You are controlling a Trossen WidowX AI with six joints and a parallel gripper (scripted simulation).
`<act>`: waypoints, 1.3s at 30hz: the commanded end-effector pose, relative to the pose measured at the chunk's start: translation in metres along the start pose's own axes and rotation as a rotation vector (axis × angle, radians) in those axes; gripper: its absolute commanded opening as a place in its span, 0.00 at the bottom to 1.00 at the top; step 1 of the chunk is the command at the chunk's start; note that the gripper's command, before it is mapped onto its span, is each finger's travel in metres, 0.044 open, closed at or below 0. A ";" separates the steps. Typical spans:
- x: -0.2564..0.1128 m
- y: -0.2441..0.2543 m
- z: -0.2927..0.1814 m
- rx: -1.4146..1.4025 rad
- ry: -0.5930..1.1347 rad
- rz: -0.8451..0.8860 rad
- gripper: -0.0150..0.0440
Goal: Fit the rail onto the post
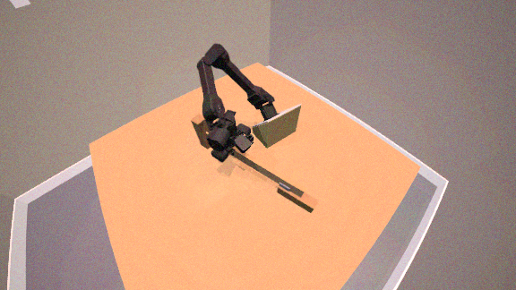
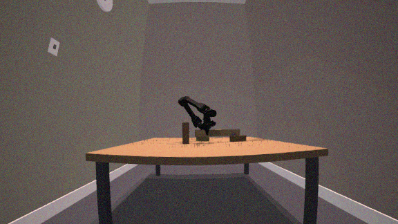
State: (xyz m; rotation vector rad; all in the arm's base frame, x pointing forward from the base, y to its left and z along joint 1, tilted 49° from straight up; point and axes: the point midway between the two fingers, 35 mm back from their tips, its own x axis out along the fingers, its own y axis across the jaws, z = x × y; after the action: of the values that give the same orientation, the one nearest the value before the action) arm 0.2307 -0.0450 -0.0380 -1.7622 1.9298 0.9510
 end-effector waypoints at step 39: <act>-0.002 -0.001 -0.014 0.000 -0.002 -0.005 0.25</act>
State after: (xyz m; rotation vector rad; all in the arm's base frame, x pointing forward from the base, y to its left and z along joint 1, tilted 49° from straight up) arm 0.2329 -0.0530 -0.0301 -1.7613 1.9298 0.9528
